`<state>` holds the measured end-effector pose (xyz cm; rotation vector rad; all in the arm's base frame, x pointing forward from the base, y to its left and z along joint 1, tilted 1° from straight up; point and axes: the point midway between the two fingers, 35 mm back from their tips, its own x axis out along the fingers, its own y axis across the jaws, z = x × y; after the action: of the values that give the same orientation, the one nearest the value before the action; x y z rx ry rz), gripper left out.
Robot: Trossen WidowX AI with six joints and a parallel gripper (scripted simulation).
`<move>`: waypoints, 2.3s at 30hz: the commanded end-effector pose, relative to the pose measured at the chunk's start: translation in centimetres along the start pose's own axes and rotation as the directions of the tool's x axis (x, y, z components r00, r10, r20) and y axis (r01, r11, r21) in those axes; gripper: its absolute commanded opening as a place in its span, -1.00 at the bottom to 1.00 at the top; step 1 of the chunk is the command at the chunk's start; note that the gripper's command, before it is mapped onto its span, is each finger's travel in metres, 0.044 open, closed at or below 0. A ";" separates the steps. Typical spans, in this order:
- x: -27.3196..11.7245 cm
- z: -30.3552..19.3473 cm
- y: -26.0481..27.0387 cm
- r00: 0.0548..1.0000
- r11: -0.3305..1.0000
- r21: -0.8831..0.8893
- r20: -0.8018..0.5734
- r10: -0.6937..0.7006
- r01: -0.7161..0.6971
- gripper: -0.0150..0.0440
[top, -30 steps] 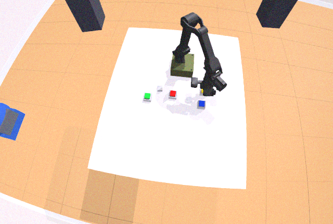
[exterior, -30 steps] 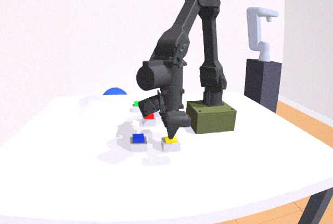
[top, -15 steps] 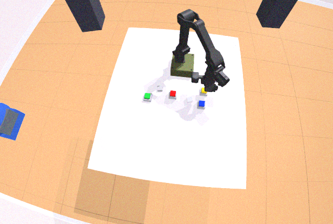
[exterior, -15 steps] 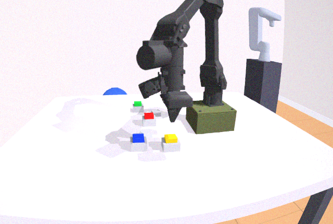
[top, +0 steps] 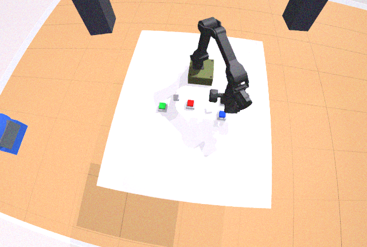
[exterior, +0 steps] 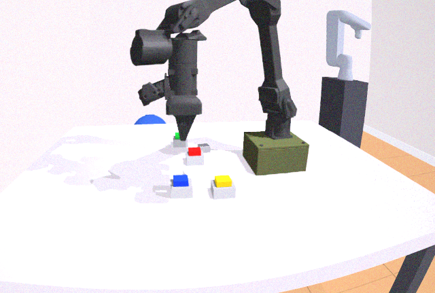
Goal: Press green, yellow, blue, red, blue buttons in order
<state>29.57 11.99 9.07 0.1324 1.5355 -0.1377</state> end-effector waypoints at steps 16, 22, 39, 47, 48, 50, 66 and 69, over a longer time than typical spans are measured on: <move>6.6 0.8 -0.3 1.000 1.000 -0.013 -0.003 -0.004 0.003 -0.42; 7.6 0.9 -0.2 1.000 1.000 -0.013 -0.003 -0.004 0.003 -0.42; 9.6 0.8 -0.3 1.000 1.000 -0.013 -0.003 -0.004 0.004 -0.42; 9.6 0.8 -0.3 1.000 1.000 -0.013 -0.003 -0.004 0.004 -0.42; 9.6 0.8 -0.3 1.000 1.000 -0.013 -0.003 -0.004 0.004 -0.42; 9.6 0.8 -0.3 1.000 1.000 -0.013 -0.003 -0.004 0.004 -0.42; 0.0 0.9 -0.2 1.000 1.000 -0.013 -0.003 -0.003 0.003 -0.42; 0.0 0.9 -0.5 1.000 1.000 -0.013 -0.003 -0.004 0.003 -0.42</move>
<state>30.66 11.70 8.96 0.1270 1.5251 -0.1241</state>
